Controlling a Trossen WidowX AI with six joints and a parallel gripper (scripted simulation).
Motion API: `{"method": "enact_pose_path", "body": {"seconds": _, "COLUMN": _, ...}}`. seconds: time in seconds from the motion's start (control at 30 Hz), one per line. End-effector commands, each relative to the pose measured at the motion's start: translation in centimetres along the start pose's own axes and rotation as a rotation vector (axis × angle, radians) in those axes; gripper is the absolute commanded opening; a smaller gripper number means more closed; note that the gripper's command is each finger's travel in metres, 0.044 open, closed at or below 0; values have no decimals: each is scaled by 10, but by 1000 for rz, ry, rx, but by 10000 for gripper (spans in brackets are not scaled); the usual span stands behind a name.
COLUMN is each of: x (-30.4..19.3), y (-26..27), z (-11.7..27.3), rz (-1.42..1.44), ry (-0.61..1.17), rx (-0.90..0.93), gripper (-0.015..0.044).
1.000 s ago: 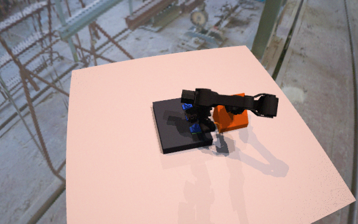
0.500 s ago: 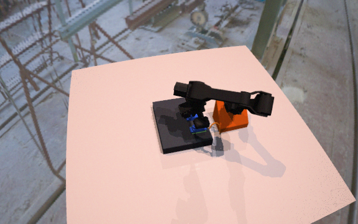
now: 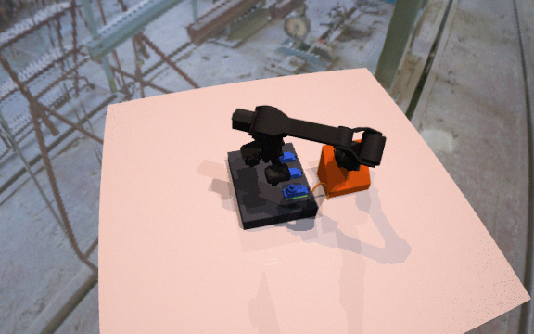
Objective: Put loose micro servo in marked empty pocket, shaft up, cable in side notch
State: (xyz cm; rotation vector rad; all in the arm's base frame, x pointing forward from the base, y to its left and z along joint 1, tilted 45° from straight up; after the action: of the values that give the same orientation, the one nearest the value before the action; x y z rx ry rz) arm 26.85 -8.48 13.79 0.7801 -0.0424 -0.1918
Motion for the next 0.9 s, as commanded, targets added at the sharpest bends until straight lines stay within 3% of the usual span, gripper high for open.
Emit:
{"method": "enact_pose_path", "body": {"seconds": 0.0, "x": -5, "y": 1, "z": 30, "rz": 3, "ry": -10, "rx": -2, "gripper": 440}}
{"method": "enact_pose_path", "body": {"seconds": 0.87, "x": -6, "y": 1, "z": 33, "rz": 4, "ry": -10, "rx": -1, "gripper": 440}}
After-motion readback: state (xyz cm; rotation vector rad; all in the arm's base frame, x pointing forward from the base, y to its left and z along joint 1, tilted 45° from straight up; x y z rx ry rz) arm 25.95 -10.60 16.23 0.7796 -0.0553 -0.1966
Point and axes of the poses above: the point midway between the two fingers, 35 mm back from their tips, its own z axis back along the fingers, its own y axis across the jaws, x = y × z, the point moved 4 cm from there along z, back along the fingers, and after that the axes turned 3 degrees about -z, right-handed, at the moved point
